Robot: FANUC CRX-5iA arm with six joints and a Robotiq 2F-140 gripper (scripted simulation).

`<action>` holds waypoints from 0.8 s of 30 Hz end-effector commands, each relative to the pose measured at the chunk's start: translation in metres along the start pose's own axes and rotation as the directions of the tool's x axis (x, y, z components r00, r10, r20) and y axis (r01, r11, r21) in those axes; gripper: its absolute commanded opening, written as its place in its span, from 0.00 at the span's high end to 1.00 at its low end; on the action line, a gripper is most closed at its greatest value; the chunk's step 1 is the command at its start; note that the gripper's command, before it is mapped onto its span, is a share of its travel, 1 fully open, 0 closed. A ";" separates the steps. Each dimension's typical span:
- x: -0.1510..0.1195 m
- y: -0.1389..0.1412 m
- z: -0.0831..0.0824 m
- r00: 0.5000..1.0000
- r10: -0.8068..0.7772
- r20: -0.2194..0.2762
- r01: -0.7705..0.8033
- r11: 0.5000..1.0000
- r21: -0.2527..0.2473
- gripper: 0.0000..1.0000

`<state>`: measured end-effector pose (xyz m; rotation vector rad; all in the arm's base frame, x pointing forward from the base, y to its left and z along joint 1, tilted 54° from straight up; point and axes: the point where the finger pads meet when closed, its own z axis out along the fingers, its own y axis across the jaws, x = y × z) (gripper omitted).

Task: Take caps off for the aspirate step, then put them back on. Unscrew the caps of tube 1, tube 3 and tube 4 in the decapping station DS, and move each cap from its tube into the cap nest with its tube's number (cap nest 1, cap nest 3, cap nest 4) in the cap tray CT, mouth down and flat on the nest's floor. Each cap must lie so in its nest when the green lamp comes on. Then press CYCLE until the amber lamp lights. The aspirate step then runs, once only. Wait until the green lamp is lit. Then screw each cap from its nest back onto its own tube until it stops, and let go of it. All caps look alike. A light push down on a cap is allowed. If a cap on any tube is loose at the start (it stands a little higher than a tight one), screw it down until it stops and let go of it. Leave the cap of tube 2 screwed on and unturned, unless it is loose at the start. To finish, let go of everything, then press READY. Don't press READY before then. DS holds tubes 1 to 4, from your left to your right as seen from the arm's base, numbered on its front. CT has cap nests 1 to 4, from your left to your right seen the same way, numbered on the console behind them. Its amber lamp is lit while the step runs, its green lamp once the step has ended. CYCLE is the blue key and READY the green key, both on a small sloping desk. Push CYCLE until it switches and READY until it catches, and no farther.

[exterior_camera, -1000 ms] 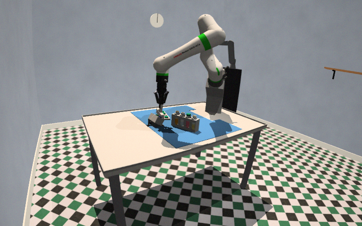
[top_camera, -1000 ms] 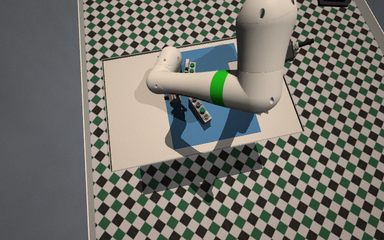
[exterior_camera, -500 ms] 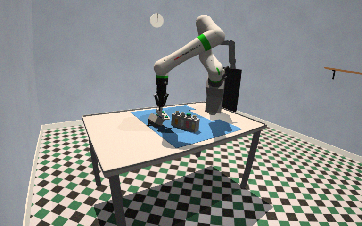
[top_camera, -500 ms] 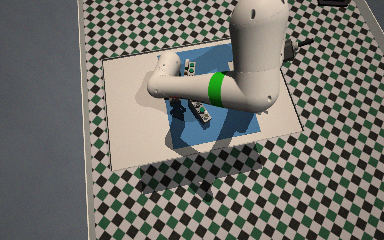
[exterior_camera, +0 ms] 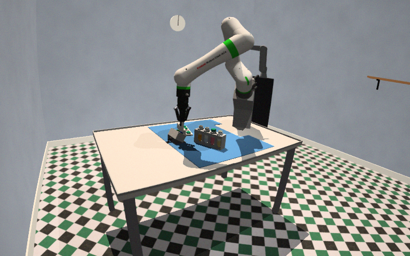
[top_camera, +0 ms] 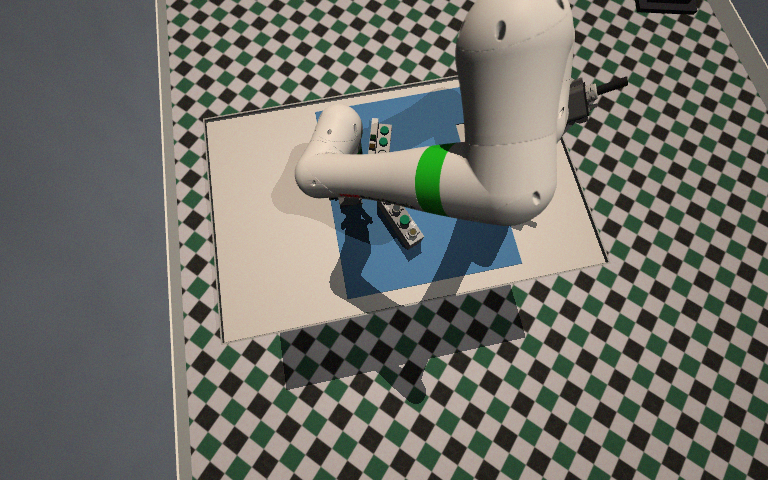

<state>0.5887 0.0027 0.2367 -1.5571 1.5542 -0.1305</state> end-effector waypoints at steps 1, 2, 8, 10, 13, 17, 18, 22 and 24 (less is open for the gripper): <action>0.000 0.000 0.002 1.000 0.000 0.000 0.000 1.000 0.000 1.00; 0.000 0.000 0.003 1.000 0.000 0.000 0.000 1.000 0.000 1.00; 0.000 0.000 0.007 1.000 0.000 0.000 0.000 1.000 0.000 1.00; 0.000 0.000 0.007 1.000 0.000 0.000 0.000 1.000 0.000 1.00; 0.000 0.000 0.009 1.000 0.000 0.000 0.000 1.000 0.000 1.00; 0.000 0.000 0.011 1.000 0.000 0.000 0.000 1.000 0.000 1.00; 0.000 0.000 0.012 1.000 0.000 0.000 0.000 1.000 0.000 1.00; 0.000 0.000 0.013 1.000 0.000 0.000 0.000 1.000 0.000 1.00; 0.000 0.000 0.013 1.000 0.000 0.000 0.000 1.000 0.000 1.00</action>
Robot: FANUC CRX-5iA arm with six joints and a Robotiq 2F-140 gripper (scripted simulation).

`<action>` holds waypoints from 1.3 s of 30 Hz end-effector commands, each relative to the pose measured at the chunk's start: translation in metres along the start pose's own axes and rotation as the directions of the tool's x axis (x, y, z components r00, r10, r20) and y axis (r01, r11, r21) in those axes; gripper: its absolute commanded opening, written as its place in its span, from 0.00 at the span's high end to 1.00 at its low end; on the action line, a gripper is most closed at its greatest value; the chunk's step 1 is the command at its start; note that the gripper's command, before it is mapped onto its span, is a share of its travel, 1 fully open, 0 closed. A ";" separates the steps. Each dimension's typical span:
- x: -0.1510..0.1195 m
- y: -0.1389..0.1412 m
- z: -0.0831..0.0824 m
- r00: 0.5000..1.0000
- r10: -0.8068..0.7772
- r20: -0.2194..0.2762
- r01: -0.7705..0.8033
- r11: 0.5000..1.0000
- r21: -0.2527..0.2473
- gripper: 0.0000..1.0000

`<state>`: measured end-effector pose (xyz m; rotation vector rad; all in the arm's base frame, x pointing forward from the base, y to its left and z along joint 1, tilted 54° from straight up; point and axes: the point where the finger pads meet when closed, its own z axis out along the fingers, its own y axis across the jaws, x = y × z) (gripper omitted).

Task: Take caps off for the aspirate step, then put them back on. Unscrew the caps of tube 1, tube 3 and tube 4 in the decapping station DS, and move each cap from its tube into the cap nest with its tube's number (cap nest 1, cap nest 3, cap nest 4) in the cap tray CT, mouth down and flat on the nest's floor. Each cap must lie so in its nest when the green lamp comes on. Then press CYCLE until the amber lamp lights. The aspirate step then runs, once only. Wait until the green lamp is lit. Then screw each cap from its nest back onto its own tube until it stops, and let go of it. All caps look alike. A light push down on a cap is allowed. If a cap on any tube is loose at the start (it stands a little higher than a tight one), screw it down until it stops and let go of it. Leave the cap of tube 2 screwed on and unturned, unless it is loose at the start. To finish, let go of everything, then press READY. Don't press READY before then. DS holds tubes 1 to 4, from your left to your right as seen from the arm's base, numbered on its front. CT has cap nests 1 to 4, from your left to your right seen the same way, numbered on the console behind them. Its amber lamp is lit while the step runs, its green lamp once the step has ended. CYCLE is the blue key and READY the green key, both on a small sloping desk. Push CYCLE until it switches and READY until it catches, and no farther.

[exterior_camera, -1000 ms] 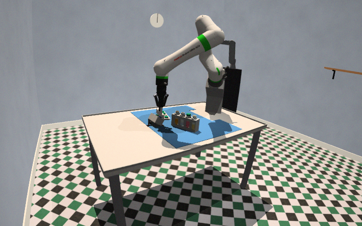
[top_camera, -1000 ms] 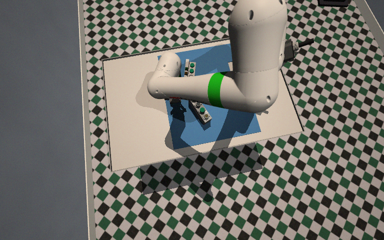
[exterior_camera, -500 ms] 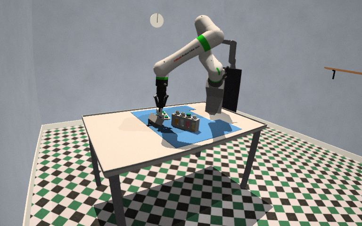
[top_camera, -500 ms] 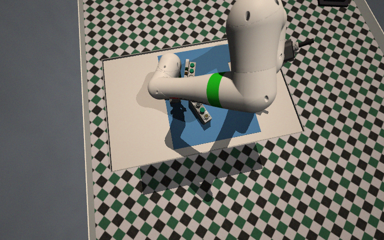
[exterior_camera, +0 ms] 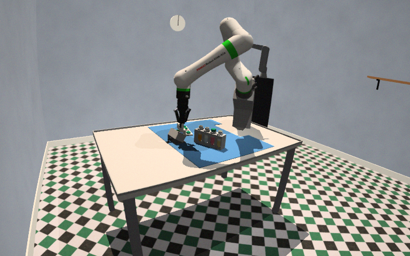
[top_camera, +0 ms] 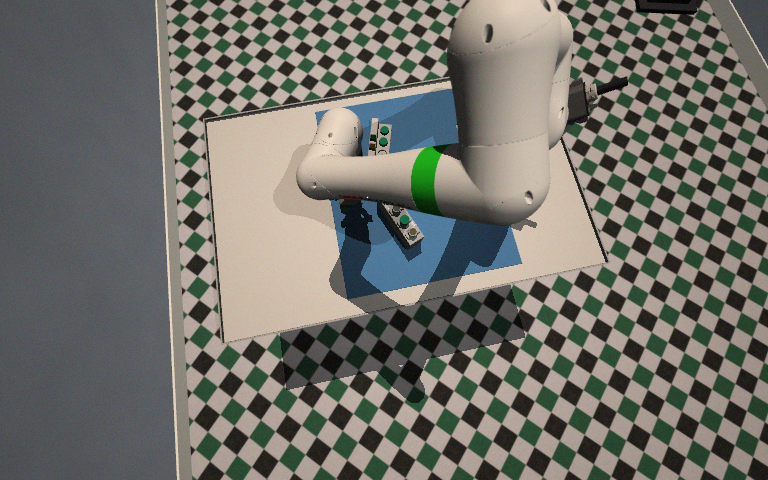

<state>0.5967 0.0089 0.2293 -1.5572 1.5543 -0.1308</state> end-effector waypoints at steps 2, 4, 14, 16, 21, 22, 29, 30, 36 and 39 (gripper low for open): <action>0.000 0.000 0.000 1.000 0.000 0.000 0.000 1.000 0.000 1.00; 0.000 0.000 0.000 1.000 0.000 0.000 0.000 1.000 0.000 1.00; 0.000 0.000 -0.003 1.000 0.000 0.000 0.000 1.000 0.000 1.00; 0.000 0.000 -0.009 1.000 0.000 0.000 0.000 1.000 0.000 1.00; 0.000 0.000 -0.018 1.000 0.000 0.000 0.000 1.000 0.000 1.00; 0.000 0.000 -0.021 1.000 0.000 0.000 0.000 1.000 0.000 1.00; 0.000 0.000 -0.032 1.000 0.000 0.000 0.000 1.000 0.000 1.00; 0.000 0.000 -0.032 1.000 0.000 0.000 0.000 1.000 0.000 1.00; 0.023 0.010 -0.031 0.969 -0.247 0.000 0.247 0.969 0.000 0.00; 0.030 0.014 -0.031 0.945 -0.327 0.000 0.327 0.945 0.000 0.00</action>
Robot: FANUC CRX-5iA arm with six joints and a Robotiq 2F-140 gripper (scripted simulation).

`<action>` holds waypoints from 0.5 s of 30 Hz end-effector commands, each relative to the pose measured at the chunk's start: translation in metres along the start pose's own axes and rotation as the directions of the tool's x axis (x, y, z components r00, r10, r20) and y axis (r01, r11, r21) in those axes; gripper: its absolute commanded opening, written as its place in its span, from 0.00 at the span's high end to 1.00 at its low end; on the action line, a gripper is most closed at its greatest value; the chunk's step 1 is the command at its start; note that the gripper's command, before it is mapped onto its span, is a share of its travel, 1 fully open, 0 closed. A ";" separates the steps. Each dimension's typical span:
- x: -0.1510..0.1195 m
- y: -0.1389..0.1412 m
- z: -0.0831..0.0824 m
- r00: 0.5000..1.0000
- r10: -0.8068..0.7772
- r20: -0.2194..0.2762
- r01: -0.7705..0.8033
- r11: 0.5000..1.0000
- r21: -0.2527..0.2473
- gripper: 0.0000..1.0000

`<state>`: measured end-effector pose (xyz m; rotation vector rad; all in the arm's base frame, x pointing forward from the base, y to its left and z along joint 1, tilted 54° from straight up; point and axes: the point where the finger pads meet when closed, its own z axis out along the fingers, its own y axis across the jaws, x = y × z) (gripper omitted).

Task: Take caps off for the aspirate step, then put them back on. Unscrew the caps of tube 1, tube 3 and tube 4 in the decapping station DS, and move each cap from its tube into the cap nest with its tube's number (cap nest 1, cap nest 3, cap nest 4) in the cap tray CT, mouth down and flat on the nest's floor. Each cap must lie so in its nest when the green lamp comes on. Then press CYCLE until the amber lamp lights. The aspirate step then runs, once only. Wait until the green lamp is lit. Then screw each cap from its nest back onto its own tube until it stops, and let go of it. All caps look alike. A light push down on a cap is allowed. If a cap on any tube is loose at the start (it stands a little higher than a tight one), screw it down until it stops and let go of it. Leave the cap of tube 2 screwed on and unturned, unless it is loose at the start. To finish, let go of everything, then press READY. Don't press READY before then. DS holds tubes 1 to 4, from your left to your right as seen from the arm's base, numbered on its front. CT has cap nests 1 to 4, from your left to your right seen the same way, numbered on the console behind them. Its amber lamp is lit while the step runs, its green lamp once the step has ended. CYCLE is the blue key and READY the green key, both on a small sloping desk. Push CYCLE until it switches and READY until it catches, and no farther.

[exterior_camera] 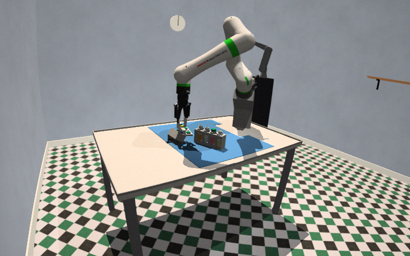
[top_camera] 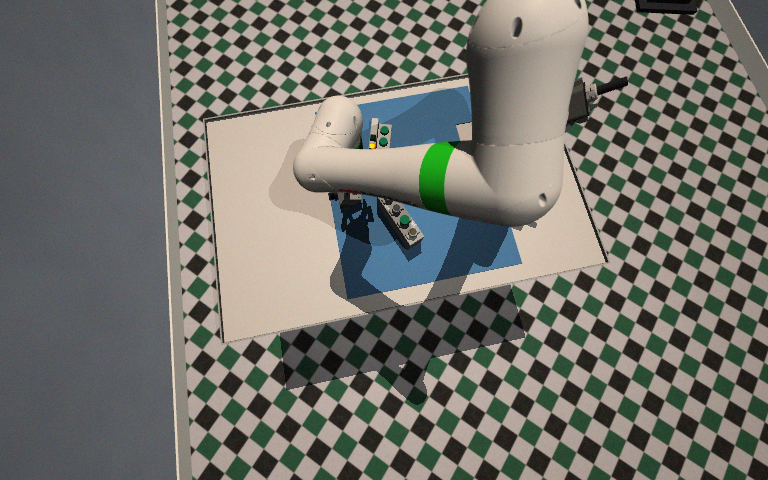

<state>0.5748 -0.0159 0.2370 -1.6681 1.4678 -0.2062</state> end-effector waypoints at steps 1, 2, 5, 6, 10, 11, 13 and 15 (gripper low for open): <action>0.024 0.014 0.000 0.961 -0.275 0.009 0.275 0.961 0.015 0.00; 0.024 0.014 0.000 0.959 -0.284 0.010 0.284 0.959 0.015 0.00; 0.031 0.018 0.001 0.932 -0.363 0.008 0.363 0.932 0.016 0.00; 0.038 0.023 0.001 0.898 -0.439 0.007 0.439 0.898 0.017 0.00; 0.052 0.031 0.002 0.821 -0.570 0.003 0.570 0.821 0.016 0.00; 0.052 0.031 0.002 0.813 -0.582 0.004 0.582 0.813 0.018 0.00; 0.059 0.036 0.002 0.762 -0.648 0.003 0.648 0.762 0.018 0.00; 0.059 0.036 0.002 0.762 -0.648 0.003 0.648 0.762 0.018 0.00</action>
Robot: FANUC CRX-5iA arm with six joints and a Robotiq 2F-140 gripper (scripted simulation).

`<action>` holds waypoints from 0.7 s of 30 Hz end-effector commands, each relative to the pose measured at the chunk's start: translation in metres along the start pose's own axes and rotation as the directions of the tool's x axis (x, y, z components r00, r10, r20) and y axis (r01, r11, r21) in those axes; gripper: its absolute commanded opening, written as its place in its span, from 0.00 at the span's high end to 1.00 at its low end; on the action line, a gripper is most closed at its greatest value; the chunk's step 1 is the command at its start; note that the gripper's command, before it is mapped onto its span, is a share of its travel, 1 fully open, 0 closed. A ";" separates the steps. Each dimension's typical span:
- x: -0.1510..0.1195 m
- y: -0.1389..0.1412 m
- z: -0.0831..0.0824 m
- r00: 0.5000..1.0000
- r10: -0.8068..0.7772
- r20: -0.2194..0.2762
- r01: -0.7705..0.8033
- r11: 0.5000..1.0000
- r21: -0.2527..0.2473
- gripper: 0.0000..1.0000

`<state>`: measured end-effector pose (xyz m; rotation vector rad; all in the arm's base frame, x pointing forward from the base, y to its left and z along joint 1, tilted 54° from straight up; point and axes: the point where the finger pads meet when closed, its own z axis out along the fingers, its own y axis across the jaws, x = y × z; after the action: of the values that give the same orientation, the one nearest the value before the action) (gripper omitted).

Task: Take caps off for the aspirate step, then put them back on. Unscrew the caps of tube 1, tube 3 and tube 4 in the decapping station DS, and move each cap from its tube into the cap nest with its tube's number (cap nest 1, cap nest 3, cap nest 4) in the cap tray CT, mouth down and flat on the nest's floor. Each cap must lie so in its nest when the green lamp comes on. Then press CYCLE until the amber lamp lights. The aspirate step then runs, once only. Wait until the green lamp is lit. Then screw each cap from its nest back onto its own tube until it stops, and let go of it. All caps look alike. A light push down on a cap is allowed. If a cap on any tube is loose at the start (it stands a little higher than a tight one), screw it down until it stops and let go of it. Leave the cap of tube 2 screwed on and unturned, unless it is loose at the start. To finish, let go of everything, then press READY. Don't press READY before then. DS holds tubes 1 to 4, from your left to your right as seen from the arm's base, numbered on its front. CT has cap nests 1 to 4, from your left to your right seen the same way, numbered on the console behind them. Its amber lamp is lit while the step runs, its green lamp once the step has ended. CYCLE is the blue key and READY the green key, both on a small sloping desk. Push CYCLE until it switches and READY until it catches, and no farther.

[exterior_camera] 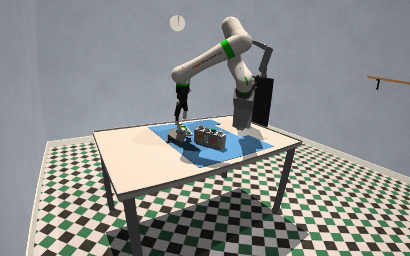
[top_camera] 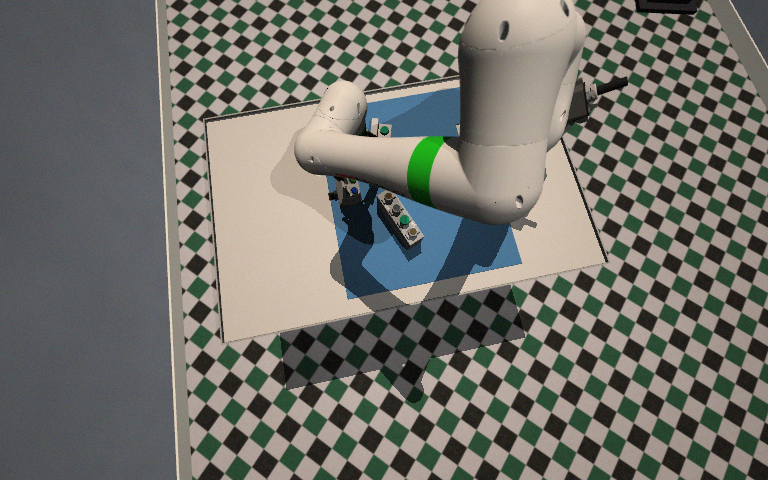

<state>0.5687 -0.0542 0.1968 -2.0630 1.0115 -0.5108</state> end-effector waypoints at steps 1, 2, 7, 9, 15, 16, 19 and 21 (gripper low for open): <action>0.010 0.019 0.002 0.970 -0.243 0.015 0.242 0.969 0.055 0.00; 0.010 0.019 0.002 0.970 -0.243 0.015 0.242 0.969 0.055 0.00; 0.017 0.034 0.003 0.916 -0.400 0.006 0.399 0.915 0.056 0.00; 0.021 0.041 0.004 0.880 -0.475 0.001 0.474 0.878 0.057 0.00; 0.036 0.071 0.006 0.830 -0.558 -0.005 0.557 0.828 0.056 0.00; 0.036 0.071 0.006 0.830 -0.558 -0.005 0.557 0.828 0.056 0.00; 0.044 0.086 0.008 0.830 -0.558 -0.005 0.557 0.828 0.056 0.00; 0.048 0.093 0.008 0.830 -0.558 -0.005 0.557 0.828 0.056 0.00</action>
<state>0.5590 -0.1099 0.1362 -2.3190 0.3861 -0.7987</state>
